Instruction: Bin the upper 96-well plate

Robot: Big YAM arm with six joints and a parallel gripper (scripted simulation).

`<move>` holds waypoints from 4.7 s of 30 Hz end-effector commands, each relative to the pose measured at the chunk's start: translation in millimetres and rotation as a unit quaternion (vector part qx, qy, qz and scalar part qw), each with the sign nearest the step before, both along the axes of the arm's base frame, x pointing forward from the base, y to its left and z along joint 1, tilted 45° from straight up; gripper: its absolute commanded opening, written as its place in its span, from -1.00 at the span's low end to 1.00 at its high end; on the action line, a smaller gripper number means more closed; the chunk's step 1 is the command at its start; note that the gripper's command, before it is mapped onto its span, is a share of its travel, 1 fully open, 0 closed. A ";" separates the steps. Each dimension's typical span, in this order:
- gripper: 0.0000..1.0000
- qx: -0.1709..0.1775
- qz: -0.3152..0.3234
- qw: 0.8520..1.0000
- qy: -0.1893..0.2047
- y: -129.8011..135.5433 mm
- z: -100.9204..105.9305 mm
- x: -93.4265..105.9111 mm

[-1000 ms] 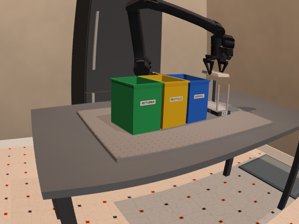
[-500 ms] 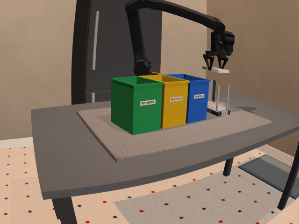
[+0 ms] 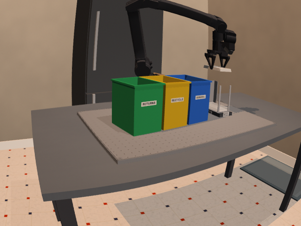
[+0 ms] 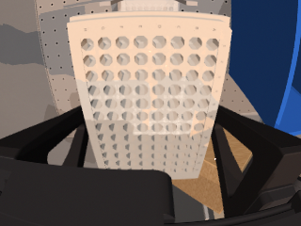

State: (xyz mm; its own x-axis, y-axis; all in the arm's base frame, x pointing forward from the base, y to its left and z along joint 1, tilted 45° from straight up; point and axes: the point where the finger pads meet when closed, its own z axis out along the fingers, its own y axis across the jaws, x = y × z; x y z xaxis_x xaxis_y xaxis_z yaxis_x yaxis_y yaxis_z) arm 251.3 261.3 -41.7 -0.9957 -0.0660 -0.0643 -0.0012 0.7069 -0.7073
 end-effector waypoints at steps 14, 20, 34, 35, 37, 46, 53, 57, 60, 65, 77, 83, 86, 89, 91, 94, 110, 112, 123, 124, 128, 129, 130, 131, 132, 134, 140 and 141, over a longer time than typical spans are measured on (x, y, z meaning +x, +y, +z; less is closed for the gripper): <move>-1.00 -0.001 0.033 0.999 0.035 -7.8 15.9 5.6; -1.00 -0.001 0.037 0.999 0.038 -22.1 29.6 7.3; -1.00 -0.002 0.036 0.999 0.038 -50.8 57.3 10.5; -1.00 -0.002 0.036 0.999 0.038 -53.1 59.6 10.8; -1.00 -0.002 0.036 0.999 0.038 -57.9 64.2 11.3; -1.00 -0.003 0.036 0.999 0.039 -74.5 80.3 13.2; -1.00 -0.003 0.036 0.999 0.039 -91.1 96.4 15.1; -1.00 0.009 0.037 0.999 0.027 -85.2 106.3 25.0; -1.00 -0.003 0.036 0.999 0.039 -102.9 108.0 16.5; -1.00 -0.002 0.036 0.999 0.037 -112.9 120.6 19.5; -1.00 -0.004 0.036 0.999 0.039 -138.3 142.8 20.5; -1.00 0.004 0.037 0.999 0.030 -142.7 159.2 29.2; -1.00 -0.002 0.052 0.998 0.038 -133.7 150.4 24.2; -1.00 -0.002 0.051 0.998 0.039 -134.3 149.5 23.4; -1.00 0.006 0.040 0.999 0.027 -136.0 154.1 28.0; -1.00 0.006 0.040 0.999 0.027 -135.9 153.9 27.8; -1.00 -0.002 0.036 0.999 0.036 -155.3 136.8 24.6; -1.00 -0.002 0.036 0.999 0.037 -157.6 134.1 24.8; -1.00 0.008 0.037 0.999 0.024 -157.9 131.4 37.1; -1.00 0.008 0.037 0.999 0.024 -157.9 131.4 37.1; -1.00 0.005 0.040 0.999 0.027 -156.4 131.7 31.0; -1.00 0.005 0.040 0.999 0.027 -156.4 131.7 31.0; -1.00 0.005 0.040 0.999 0.027 -156.4 131.7 31.0; -1.00 0.005 0.040 0.999 0.027 -156.4 131.6 30.9; -1.00 0.005 0.040 0.999 0.027 -156.4 131.6 30.9; -1.00 0.005 0.040 0.999 0.027 -156.3 131.6 30.9; -1.00 0.005 0.040 0.999 0.027 -156.2 131.5 30.7; -1.00 0.005 0.040 0.999 0.027 -156.2 131.5 30.7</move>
